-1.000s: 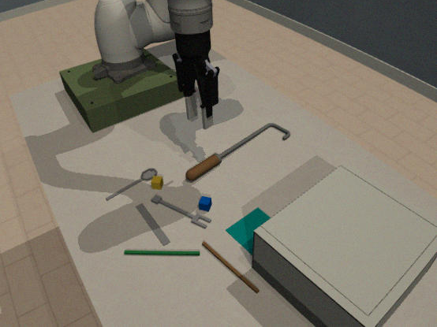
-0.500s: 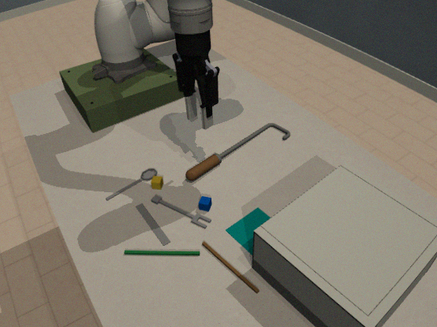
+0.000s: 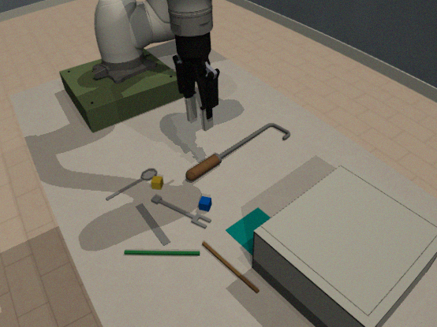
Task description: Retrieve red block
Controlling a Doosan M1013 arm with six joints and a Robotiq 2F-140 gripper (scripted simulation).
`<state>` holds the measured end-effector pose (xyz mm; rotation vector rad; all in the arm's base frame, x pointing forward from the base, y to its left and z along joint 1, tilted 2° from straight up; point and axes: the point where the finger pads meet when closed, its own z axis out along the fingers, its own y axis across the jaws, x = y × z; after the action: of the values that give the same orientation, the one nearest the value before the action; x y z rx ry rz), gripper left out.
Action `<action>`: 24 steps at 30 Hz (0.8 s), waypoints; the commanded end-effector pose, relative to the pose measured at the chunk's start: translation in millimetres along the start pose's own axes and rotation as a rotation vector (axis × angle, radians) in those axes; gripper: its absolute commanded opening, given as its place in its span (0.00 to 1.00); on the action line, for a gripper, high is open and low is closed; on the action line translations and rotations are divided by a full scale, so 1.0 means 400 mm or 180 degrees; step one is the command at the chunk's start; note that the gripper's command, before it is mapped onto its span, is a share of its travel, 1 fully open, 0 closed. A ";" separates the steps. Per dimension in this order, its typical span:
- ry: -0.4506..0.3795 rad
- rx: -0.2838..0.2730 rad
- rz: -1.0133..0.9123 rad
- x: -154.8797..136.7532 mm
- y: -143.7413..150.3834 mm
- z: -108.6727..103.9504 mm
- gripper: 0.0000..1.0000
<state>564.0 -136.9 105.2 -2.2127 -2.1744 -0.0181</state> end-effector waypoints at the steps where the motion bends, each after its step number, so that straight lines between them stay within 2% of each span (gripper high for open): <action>1: 0.0001 -0.0001 0.0000 0.000 0.000 0.011 0.34; 7: 0.0001 -0.0001 0.0000 0.000 0.000 0.034 0.34; 20: 0.0001 -0.0001 0.0000 -0.001 0.000 0.144 0.34; 24: 0.0001 -0.0001 0.0000 -0.001 0.000 0.162 0.34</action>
<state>562.7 -135.1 46.8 -2.2125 -2.1744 -0.0180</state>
